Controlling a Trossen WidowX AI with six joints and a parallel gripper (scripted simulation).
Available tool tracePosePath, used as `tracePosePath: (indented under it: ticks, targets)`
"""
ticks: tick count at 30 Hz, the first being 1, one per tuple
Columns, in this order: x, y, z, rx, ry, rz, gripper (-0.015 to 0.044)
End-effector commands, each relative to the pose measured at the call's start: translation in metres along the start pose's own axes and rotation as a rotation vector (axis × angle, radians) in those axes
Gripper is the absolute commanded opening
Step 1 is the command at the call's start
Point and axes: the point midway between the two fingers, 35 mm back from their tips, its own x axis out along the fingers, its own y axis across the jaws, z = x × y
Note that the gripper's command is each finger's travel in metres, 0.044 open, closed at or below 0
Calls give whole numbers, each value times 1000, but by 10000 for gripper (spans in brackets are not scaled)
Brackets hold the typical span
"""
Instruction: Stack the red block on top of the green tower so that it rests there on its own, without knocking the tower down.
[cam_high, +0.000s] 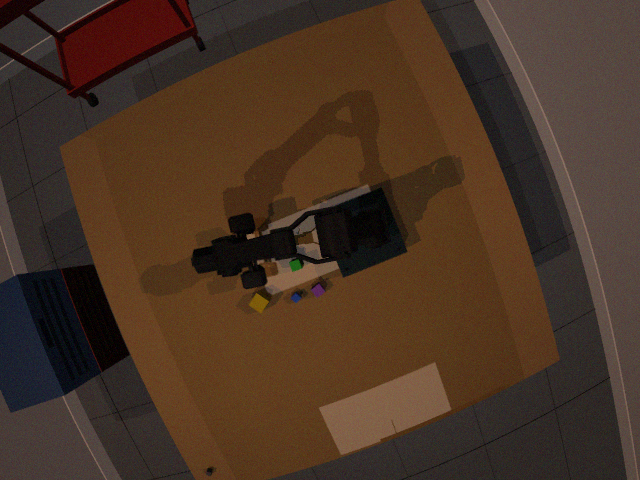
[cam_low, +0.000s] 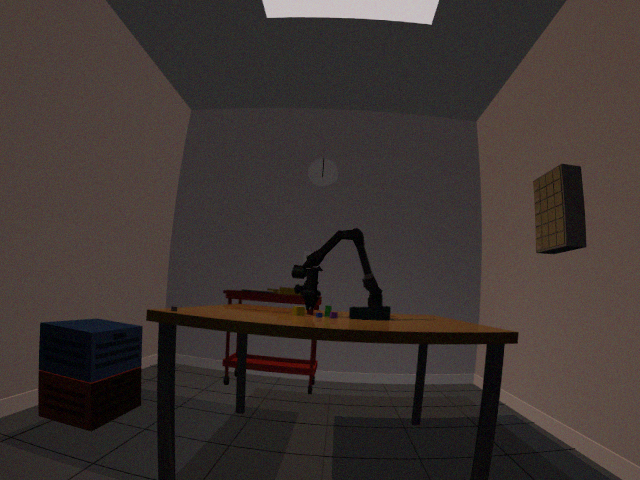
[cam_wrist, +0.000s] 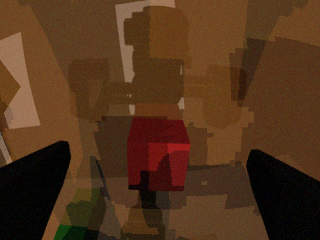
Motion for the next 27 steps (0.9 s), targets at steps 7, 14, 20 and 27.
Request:
tracePosePath:
  ticks: [7,14,20,27]
  targets:
    - [16,1,-4,-4,19,6,440]
    - [16,1,-4,-4,19,6,440]
    - [16,1,-4,-4,19,6,440]
    - [13,1,-4,0,12,0,361]
